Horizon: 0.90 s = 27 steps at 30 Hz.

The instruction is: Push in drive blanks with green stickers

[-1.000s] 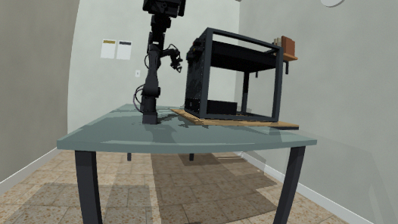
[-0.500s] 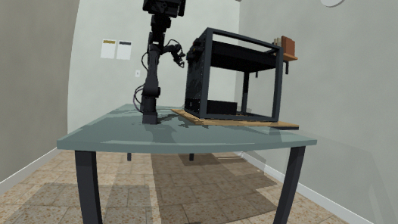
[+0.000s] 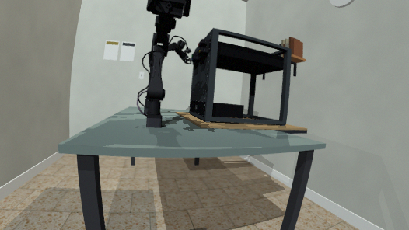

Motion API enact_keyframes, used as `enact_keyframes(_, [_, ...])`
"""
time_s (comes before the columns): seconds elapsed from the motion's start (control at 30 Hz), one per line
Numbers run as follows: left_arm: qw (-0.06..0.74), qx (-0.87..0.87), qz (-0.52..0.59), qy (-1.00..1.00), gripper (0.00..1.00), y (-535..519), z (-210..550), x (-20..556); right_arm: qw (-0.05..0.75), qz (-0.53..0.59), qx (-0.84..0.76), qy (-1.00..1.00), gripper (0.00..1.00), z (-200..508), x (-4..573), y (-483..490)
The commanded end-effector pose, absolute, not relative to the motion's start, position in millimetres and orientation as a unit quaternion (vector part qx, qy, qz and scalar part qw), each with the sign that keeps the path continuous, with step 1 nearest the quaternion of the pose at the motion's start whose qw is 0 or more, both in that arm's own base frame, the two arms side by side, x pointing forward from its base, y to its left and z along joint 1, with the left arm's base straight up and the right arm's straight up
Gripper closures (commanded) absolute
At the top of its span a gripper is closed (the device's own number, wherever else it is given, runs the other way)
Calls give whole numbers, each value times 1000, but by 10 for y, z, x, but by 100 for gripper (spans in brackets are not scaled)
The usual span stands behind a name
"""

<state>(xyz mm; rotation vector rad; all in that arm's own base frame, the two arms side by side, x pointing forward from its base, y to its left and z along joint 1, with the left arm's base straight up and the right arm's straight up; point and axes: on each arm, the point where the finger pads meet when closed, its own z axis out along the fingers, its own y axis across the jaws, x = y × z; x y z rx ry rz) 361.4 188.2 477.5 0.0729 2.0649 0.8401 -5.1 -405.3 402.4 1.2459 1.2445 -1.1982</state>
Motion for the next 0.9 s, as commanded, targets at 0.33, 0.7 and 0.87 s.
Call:
enact_keyframes(0.33, [520,81,363,769,0,1348,5379,3410,498,-502,502,498,0,4159,-19,-3979])
enact_keyframes(0.7, [560,124,363,734,0,963,5606,3258,498,-502,502,498,0,4159,-19,-3979])
enact_keyframes(0.87, [568,135,361,727,0,875,5640,3221,498,-502,502,498,0,4159,-19,-3979])
